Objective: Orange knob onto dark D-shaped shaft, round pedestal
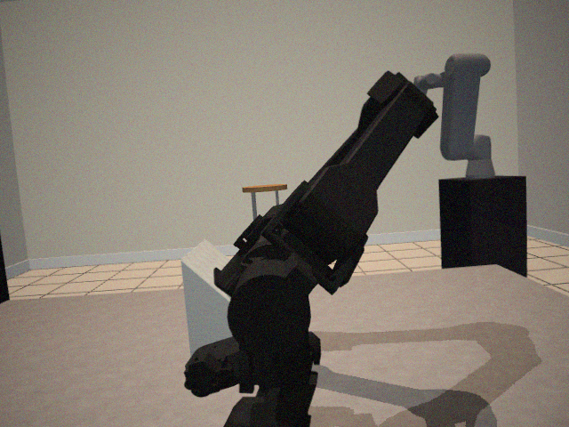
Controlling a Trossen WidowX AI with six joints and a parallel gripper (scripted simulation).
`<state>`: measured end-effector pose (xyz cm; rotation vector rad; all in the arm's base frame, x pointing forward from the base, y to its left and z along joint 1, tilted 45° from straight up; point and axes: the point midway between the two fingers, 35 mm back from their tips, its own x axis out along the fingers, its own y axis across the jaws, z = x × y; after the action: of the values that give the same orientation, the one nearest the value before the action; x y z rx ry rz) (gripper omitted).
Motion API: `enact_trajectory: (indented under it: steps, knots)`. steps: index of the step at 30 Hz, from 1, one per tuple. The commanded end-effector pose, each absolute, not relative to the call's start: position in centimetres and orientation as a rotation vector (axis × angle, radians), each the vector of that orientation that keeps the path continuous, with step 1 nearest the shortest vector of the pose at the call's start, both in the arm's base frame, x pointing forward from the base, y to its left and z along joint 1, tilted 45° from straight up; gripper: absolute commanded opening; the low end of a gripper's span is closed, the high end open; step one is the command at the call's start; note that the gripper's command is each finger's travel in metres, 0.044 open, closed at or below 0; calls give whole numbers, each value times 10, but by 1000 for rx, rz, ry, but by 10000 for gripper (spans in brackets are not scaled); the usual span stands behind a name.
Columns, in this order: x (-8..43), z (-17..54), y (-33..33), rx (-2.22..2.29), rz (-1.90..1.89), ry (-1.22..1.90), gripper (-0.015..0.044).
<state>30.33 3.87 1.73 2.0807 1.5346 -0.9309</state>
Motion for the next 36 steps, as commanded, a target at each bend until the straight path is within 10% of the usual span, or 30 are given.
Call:
enact_trajectory:
  steps: [1, 36]
  knots:
    - [303, 18, 39, 2086, -930, 1536, 180]
    - [309, 51, 47, 1641, -1347, 1246, 180]
